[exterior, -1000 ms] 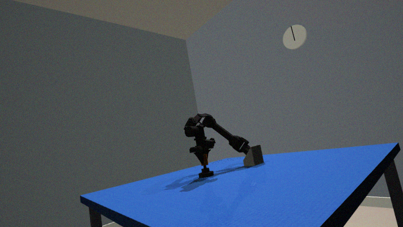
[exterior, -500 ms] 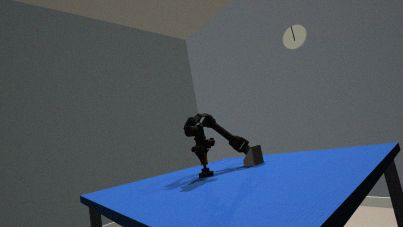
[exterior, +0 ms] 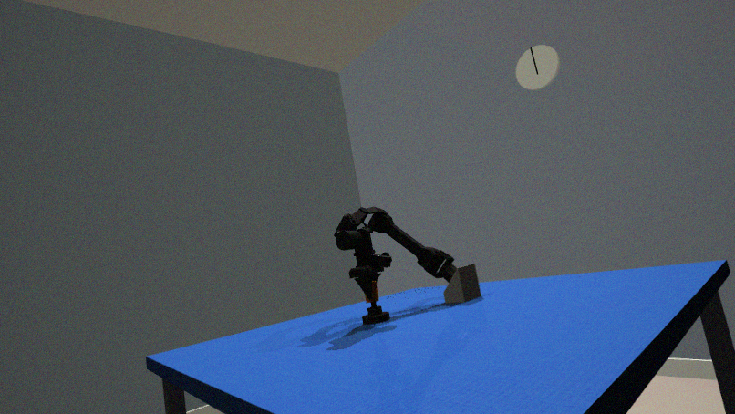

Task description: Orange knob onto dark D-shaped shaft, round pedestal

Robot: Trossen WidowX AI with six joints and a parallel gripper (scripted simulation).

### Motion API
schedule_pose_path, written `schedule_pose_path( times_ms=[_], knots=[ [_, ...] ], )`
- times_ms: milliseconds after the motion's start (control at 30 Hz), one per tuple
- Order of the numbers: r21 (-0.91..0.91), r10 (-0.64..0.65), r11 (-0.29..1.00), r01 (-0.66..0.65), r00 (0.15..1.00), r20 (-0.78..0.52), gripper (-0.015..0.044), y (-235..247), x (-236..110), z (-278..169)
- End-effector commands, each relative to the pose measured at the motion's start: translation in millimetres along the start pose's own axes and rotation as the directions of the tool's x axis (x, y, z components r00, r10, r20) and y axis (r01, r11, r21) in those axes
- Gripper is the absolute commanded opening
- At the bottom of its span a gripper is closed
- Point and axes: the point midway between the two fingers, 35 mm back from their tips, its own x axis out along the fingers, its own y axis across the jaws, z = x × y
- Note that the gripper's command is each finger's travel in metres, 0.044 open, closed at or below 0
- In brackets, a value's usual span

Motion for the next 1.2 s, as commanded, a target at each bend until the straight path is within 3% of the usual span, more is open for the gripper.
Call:
schedule_pose_path(
  times_ms=[0,300,533,1167],
  knots=[
    [-0.005,0.000,1.000,0.000,1.000,-0.002,0.0000,0.3,0.2,0.0],
    [-0.014,0.000,1.000,0.000,1.000,-0.001,0.0000,3.5,-4.4,1.3],
    [-0.214,0.000,0.977,-0.001,1.000,-0.001,0.0000,5.2,-4.3,1.7],
    [-0.213,0.000,0.977,0.000,1.000,-0.002,0.0000,1.8,0.4,0.6]
  ],
)
